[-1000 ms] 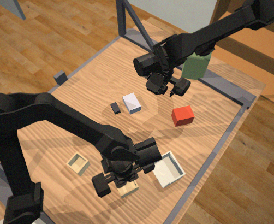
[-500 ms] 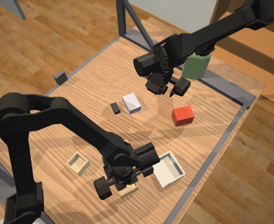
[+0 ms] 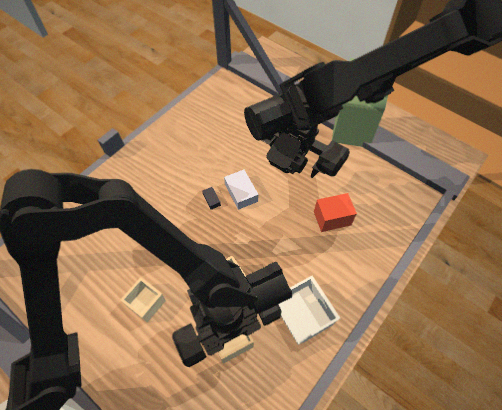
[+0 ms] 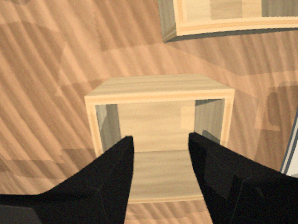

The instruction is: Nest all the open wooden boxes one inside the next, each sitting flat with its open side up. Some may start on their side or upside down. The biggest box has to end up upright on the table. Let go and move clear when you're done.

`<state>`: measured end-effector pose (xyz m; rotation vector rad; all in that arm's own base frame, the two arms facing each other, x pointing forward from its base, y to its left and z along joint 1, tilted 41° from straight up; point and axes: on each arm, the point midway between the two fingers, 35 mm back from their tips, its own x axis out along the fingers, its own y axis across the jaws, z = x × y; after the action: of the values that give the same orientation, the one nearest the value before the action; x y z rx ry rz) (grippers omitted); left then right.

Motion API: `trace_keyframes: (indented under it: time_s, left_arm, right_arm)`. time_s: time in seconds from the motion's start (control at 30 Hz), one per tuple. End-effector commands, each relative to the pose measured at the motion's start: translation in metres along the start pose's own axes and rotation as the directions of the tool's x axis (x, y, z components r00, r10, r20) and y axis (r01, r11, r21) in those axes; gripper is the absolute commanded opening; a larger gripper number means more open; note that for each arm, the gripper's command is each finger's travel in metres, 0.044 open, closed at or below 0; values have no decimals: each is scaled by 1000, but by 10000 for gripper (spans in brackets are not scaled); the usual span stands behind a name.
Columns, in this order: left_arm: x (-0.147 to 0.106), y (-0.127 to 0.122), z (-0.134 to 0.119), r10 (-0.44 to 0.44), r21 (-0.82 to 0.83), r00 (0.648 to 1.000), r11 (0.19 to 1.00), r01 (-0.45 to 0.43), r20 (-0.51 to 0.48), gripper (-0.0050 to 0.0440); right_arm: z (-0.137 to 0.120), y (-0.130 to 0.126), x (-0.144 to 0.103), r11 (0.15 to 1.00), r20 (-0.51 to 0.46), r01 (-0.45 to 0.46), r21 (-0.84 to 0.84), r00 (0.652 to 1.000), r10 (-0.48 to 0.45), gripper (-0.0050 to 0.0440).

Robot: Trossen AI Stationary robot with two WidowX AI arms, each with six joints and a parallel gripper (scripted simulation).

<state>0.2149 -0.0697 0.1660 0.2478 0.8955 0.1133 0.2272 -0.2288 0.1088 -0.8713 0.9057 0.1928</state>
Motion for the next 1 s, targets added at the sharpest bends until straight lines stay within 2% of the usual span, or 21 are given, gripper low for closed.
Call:
trace_keyframes:
  time_s: [0.0, 0.07, 0.1, 0.5, 0.67, 0.87, 0.97]
  left_arm:
    - [-3, 1, 2, -7, -16, 1000, 1000, 7, 13, 400]
    - [-3, 1, 2, -7, -16, 1000, 1000, 7, 13, 400]
    - [-3, 1, 2, -7, -16, 1000, 1000, 7, 13, 400]
    - [-3, 1, 2, -7, -16, 1000, 1000, 7, 13, 400]
    - [-3, 1, 2, -7, -16, 1000, 1000, 7, 13, 400]
    - [-3, 1, 2, -7, -16, 1000, 1000, 7, 13, 400]
    - [-3, 1, 2, -7, -16, 1000, 1000, 7, 13, 400]
  right_arm:
    - [1, -4, -2, 1000, -3, 14, -5, 1000, -14, 240]
    - [1, -4, -2, 1000, -3, 14, -5, 1000, -14, 288]
    - [1, -4, -2, 1000, -3, 14, -5, 1000, -14, 295]
    - [1, -5, -4, 1000, -3, 15, -6, 1000, -15, 295]
    - [1, -10, -26, 999, -3, 30, -15, 1000, -30, 295]
    - [2, -8, -63, 999, -5, 30, -17, 1000, -30, 295]
    - [2, -8, -67, 999, -5, 30, -17, 1000, -30, 295]
